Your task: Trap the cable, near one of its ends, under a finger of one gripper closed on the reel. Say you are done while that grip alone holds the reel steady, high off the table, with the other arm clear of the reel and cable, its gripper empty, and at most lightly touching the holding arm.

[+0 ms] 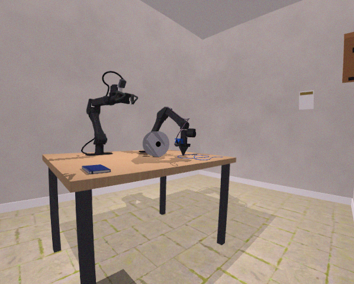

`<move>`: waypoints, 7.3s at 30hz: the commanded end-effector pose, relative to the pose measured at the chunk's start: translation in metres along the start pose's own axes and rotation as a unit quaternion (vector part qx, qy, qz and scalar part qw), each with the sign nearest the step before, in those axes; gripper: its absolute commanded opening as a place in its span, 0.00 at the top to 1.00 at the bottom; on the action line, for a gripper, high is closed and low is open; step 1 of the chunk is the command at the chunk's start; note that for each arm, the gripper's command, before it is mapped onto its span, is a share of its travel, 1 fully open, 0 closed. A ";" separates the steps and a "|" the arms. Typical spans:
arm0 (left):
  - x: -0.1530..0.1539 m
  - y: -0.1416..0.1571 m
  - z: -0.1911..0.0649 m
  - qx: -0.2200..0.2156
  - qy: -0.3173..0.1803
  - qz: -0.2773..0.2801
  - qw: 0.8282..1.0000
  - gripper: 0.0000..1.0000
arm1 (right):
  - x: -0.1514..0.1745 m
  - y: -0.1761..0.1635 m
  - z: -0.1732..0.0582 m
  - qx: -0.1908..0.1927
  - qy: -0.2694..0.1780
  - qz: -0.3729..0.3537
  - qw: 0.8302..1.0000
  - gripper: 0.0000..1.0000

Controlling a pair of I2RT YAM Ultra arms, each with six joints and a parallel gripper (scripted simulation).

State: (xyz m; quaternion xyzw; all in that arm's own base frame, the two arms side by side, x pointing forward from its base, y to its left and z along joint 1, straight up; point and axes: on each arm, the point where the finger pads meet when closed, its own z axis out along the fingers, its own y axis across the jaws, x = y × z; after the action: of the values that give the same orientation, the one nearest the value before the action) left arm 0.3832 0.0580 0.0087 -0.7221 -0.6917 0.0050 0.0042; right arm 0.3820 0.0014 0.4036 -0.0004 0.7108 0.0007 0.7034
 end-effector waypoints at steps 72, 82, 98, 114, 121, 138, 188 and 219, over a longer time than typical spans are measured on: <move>0.002 0.007 -0.053 -0.016 -0.018 -0.051 0.998 1.00 | 0.003 -0.002 0.003 0.004 0.002 -0.001 1.000 0.00; 0.000 0.006 -0.076 -0.008 -0.065 -0.173 0.983 1.00 | 0.003 -0.002 0.003 0.004 0.002 -0.001 1.000 0.00; -0.007 0.003 -0.138 0.010 -0.188 -0.504 0.843 1.00 | 0.003 -0.002 0.003 0.004 0.002 -0.001 1.000 0.00; -0.008 0.005 -0.194 0.045 -0.274 -0.762 0.585 1.00 | 0.003 -0.002 0.003 0.004 0.002 -0.001 1.000 0.00; -0.004 0.005 -0.216 0.054 -0.297 -0.842 0.448 1.00 | 0.003 -0.002 0.003 0.004 0.002 -0.001 1.000 0.00; 0.004 0.007 -0.228 0.035 -0.348 -0.930 0.114 1.00 | 0.003 -0.002 0.003 0.004 0.002 -0.001 1.000 0.00; 0.016 0.013 -0.226 0.029 -0.358 -0.927 0.111 1.00 | 0.003 -0.002 0.003 0.004 0.002 -0.001 1.000 0.00; 0.016 0.014 -0.229 0.032 -0.359 -0.926 0.115 1.00 | 0.003 -0.002 0.003 0.004 0.002 -0.001 1.000 0.00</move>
State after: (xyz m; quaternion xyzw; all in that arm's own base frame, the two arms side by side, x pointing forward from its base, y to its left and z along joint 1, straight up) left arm 0.3960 0.0713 0.2221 0.5747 -0.7486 0.2688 -0.1926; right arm 0.3820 0.0014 0.4036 -0.0004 0.7108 0.0007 0.7034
